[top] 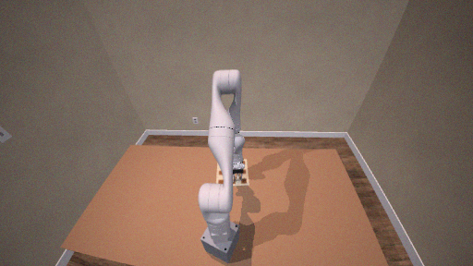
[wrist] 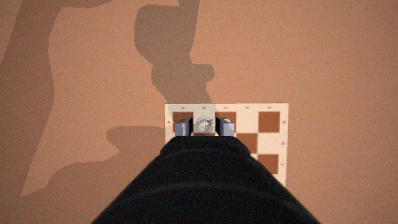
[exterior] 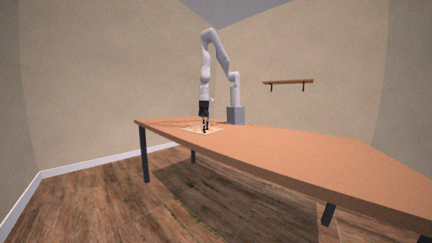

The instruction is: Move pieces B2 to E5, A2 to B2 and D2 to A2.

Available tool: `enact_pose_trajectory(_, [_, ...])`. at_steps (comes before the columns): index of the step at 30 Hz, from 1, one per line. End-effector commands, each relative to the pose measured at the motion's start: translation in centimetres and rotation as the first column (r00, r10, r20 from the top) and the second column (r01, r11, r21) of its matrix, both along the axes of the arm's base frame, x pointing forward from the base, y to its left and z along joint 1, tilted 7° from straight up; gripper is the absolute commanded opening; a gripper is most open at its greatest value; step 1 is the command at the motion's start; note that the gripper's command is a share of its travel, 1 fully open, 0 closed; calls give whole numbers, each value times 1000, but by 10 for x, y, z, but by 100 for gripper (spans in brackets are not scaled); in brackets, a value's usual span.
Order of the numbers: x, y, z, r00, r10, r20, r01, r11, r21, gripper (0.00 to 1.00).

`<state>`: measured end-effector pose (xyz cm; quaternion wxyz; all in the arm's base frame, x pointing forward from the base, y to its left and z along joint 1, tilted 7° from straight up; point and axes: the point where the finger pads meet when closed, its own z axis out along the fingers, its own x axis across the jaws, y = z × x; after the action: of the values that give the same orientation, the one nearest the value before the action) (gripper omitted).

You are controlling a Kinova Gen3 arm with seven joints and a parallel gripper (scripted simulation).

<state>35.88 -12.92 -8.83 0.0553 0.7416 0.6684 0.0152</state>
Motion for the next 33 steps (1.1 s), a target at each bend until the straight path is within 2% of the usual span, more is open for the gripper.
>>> enact_pose_trajectory(1, [1,0,1,1000,0,1,0,1000,0,79])
enact_pose_trajectory(10, [0,0,1,1000,0,1,0,1000,0,79])
enact_pose_trajectory(17, [0,0,10,1000,0,1,0,1000,0,79])
enact_pose_trajectory(31, [-6,4,71,1000,0,1,0,1000,0,79])
enact_pose_trajectory(33, [-7,5,75,1000,0,1,0,1000,0,79])
